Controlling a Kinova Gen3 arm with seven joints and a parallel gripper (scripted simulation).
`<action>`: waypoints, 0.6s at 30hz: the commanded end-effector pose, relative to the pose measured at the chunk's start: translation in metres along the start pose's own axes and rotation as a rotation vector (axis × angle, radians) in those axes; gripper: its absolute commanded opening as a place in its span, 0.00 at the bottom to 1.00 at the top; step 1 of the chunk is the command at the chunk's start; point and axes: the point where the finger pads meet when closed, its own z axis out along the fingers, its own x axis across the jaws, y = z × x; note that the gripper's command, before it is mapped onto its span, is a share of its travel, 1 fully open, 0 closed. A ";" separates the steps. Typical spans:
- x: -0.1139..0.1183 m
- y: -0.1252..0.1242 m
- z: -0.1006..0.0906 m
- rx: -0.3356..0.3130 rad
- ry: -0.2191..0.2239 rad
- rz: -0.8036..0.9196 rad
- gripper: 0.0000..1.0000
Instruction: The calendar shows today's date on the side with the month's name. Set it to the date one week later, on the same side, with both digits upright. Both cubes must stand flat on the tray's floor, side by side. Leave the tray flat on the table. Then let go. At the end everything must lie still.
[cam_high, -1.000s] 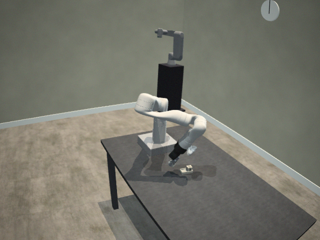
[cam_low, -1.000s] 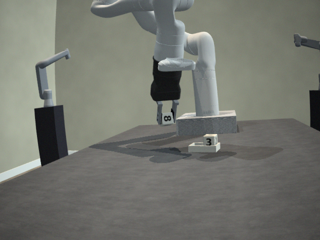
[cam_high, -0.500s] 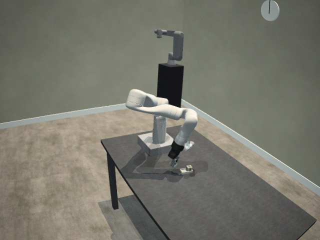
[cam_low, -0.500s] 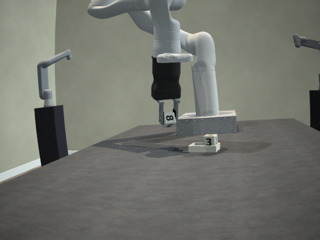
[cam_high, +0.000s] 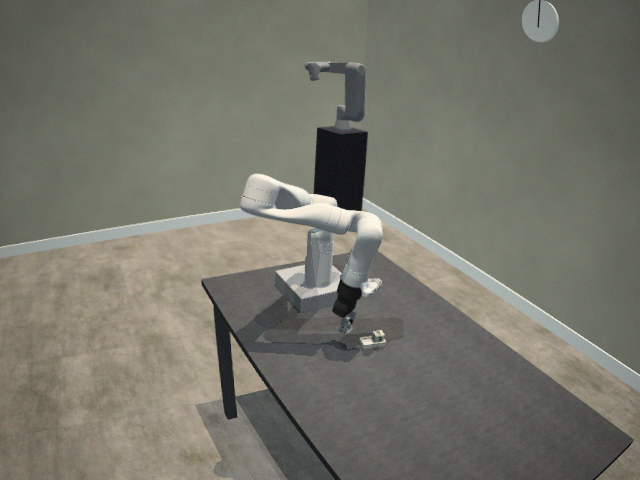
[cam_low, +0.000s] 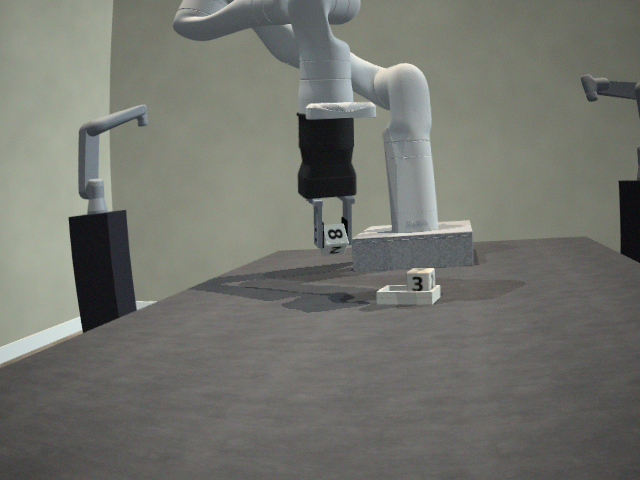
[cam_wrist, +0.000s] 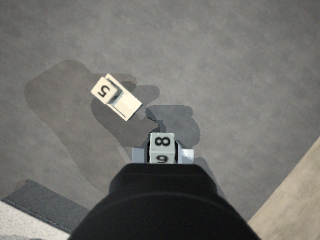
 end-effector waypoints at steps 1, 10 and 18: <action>0.003 0.007 0.002 0.017 -0.003 0.011 0.60; 0.003 0.008 0.001 0.178 -0.001 0.010 0.60; 0.002 0.009 0.000 0.212 0.001 0.009 0.60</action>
